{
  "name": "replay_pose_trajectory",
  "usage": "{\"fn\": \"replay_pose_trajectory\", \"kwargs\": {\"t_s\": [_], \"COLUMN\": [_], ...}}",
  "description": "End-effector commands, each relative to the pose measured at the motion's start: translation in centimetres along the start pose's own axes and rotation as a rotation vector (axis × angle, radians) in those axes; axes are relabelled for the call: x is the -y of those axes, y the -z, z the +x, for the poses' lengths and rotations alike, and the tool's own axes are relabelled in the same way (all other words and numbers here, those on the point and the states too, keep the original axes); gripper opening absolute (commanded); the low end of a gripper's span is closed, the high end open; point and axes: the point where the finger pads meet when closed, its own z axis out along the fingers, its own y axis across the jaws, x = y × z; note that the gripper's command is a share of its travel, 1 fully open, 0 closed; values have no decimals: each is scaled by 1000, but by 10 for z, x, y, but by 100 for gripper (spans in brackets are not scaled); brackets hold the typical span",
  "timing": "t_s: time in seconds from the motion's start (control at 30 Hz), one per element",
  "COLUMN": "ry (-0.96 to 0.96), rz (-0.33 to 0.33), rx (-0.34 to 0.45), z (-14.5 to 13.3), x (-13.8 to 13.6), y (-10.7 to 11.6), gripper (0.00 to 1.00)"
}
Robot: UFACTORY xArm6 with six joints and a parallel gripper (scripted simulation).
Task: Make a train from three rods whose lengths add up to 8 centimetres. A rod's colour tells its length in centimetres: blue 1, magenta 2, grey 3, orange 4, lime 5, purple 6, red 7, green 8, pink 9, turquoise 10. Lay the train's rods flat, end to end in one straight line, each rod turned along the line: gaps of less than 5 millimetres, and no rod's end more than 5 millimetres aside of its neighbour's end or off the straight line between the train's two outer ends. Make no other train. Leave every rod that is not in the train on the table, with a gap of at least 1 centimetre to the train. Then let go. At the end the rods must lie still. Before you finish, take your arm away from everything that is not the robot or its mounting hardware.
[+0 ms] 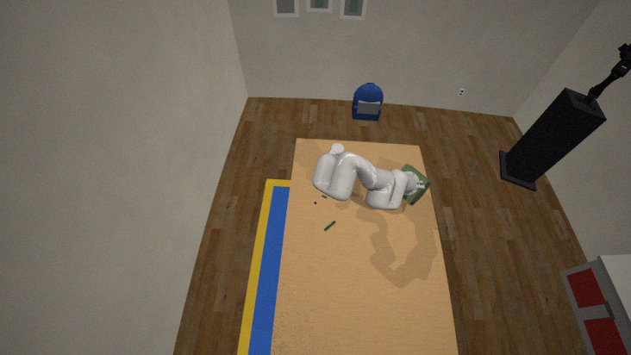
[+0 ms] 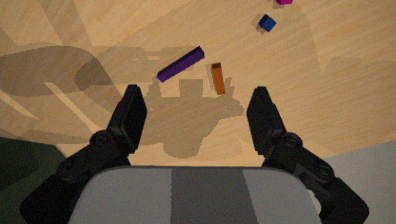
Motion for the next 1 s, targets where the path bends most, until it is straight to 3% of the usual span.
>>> {"fn": "replay_pose_trajectory", "kwargs": {"t_s": [0.0, 0.97], "ry": [168, 1094], "rz": [-8, -9], "rx": [-3, -1], "z": [-4, -23], "x": [4, 29], "y": [0, -1], "gripper": [100, 100]}}
